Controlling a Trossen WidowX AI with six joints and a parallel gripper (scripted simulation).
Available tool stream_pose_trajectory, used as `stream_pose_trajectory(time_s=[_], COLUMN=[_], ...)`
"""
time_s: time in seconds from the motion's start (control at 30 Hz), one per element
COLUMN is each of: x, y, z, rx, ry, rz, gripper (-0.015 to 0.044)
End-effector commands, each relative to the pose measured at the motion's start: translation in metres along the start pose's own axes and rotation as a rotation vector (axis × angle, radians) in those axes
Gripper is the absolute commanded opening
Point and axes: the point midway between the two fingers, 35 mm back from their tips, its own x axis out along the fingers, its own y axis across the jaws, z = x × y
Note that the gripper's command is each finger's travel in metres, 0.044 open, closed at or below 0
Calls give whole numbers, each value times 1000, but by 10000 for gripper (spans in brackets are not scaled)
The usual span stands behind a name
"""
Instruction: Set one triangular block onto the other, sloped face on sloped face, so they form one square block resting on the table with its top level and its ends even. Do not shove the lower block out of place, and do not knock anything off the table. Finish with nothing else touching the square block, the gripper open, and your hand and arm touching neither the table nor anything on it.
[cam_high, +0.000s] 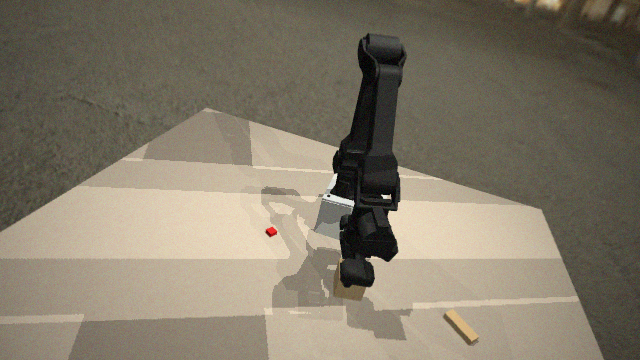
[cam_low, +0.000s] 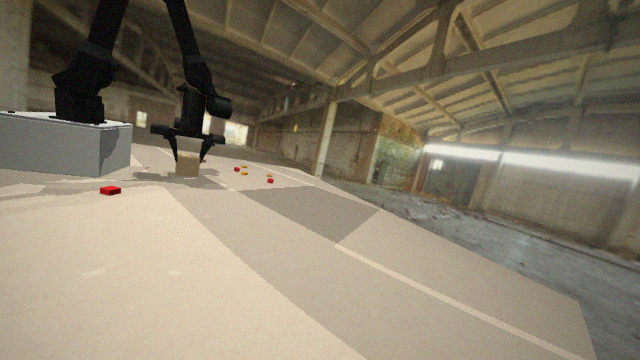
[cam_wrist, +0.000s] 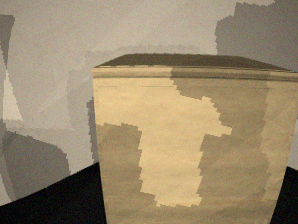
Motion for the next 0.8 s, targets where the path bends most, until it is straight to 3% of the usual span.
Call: stream_pose_trajectory(time_s=[0.0,0.07,0.63,0.77], x=[0,0,0,0], y=[0,0,0,0], z=[0,0,0,0], rx=[3,5,1,1], ry=[-1,-1,0,0], rz=[0,0,0,0], gripper=[0,0,440,440])
